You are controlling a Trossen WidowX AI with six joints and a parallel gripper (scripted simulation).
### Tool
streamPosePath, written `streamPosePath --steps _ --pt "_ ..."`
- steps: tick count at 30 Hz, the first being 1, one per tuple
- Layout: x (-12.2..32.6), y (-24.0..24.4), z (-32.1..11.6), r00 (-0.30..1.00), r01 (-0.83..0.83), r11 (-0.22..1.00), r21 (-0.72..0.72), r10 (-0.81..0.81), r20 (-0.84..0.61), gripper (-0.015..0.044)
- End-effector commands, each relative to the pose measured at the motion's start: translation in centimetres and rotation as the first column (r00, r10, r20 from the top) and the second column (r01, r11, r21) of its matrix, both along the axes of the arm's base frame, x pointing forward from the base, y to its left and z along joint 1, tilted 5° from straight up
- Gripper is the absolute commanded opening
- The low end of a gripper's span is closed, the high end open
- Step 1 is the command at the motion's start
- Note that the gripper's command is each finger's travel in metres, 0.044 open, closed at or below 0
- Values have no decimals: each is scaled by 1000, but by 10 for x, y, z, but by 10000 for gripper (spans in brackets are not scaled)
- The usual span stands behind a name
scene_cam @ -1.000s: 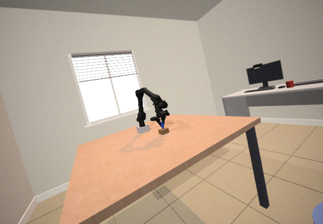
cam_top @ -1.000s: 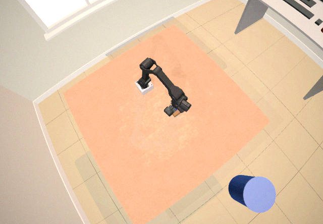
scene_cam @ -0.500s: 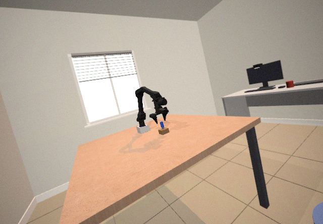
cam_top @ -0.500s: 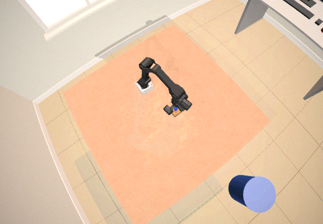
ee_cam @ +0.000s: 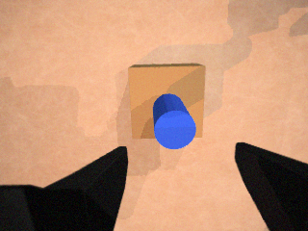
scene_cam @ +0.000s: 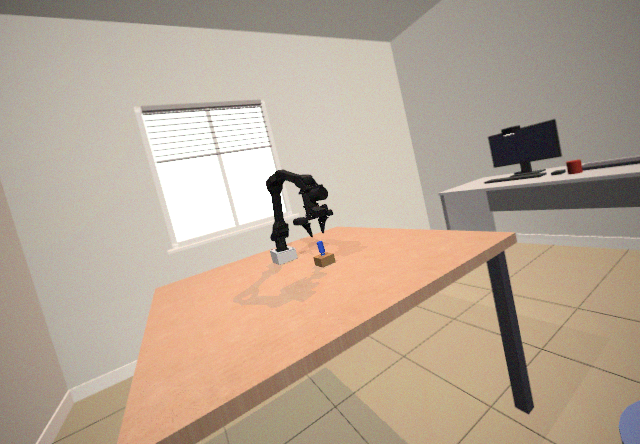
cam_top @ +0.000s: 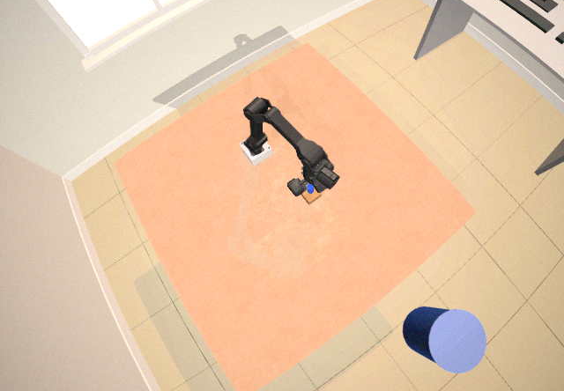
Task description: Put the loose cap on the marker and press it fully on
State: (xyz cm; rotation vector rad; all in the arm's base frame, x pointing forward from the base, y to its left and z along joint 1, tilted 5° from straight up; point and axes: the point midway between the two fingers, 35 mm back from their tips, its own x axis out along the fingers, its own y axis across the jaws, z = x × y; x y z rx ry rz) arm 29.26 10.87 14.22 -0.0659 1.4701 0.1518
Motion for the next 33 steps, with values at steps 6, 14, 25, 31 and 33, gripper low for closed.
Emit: streamPosePath --steps 6,14,25,31,33 --pt "0 0 -1 1000 18 1000 5 -18 -1 73" --pt "0 0 -1 1000 18 1000 5 -18 -1 0" --pt "1 1 -11 1000 18 1000 5 -18 -1 0" --pt "2 2 -20 1000 18 1000 5 -18 -1 0" --pt "2 2 -23 1000 18 1000 5 -18 -1 0"
